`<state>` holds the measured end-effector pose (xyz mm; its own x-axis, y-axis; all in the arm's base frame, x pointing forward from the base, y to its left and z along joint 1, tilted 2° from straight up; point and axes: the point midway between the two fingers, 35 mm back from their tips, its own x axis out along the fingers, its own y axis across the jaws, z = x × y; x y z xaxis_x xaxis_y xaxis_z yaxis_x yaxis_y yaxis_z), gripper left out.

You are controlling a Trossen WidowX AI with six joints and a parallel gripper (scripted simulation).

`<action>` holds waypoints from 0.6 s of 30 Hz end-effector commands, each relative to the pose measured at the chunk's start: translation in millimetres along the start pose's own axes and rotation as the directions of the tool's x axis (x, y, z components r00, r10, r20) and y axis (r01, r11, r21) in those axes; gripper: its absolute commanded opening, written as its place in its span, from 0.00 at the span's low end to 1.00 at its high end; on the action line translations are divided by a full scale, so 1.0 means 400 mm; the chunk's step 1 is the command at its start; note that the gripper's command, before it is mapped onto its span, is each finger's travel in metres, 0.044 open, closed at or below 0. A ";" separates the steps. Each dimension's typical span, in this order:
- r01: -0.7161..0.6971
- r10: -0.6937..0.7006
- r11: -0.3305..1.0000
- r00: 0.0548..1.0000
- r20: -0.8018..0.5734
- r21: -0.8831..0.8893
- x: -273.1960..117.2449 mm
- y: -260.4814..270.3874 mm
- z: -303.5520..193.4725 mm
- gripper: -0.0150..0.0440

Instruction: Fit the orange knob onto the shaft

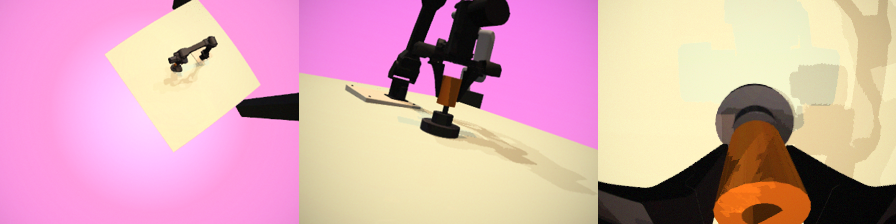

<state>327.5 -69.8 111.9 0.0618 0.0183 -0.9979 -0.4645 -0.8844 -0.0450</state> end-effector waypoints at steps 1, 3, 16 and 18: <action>0.005 -0.005 1.000 1.000 0.000 -0.004 0.001 -0.002 0.003 0.25; 0.005 -0.005 1.000 1.000 0.000 -0.004 0.001 -0.002 0.003 0.25; 0.005 -0.005 1.000 1.000 -0.001 -0.004 0.003 -0.004 -0.003 0.25; 0.005 -0.005 1.000 1.000 -0.001 -0.004 -0.004 -0.004 -0.004 0.25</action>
<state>328.1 -69.5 111.9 0.0643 0.0178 -0.9978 -0.4633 -0.8851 -0.0457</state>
